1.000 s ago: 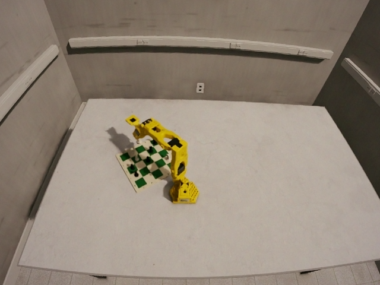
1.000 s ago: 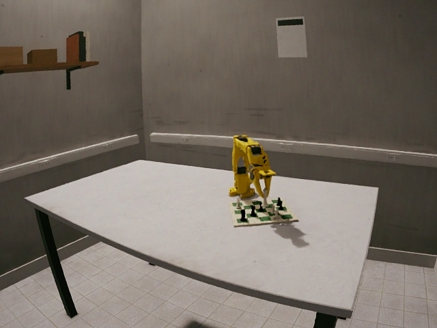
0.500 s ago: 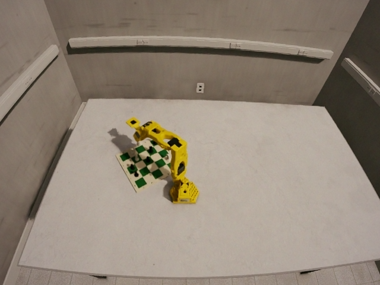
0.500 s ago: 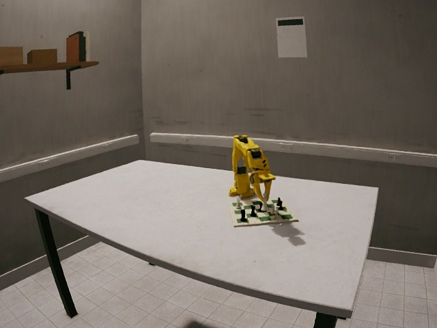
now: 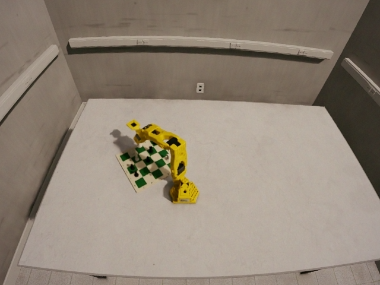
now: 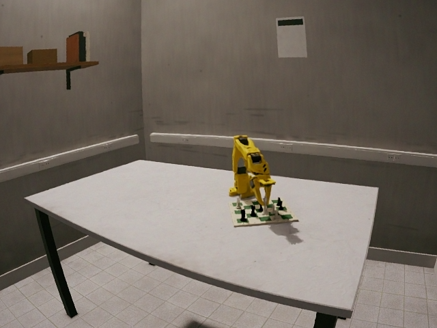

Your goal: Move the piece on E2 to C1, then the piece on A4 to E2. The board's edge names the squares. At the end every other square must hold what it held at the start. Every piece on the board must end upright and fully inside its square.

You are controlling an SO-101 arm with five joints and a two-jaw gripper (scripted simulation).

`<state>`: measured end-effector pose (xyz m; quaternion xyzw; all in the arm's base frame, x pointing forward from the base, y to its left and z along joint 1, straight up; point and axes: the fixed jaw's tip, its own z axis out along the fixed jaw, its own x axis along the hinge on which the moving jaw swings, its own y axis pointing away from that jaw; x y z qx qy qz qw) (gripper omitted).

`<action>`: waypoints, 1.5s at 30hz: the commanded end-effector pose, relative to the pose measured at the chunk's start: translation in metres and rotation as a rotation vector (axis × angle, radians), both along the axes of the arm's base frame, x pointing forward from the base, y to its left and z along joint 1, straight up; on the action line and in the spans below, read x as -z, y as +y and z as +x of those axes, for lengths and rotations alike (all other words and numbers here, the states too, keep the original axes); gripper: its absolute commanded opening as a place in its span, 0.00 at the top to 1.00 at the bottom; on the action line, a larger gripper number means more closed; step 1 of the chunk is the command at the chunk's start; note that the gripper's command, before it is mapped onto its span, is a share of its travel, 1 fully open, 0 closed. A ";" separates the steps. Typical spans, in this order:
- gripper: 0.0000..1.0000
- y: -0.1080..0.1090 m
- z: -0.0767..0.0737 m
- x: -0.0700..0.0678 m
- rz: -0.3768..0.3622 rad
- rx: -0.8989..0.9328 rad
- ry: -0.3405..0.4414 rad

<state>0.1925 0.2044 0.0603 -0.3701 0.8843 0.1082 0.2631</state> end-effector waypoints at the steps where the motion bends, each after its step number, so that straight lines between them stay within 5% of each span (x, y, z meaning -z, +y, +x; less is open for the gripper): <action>1: 1.00 -0.001 -0.003 0.009 -0.018 -0.011 0.015; 23: 1.00 -0.003 -0.008 0.019 -0.019 -0.019 0.016; 45: 1.00 -0.001 -0.008 0.013 -0.019 -0.021 0.016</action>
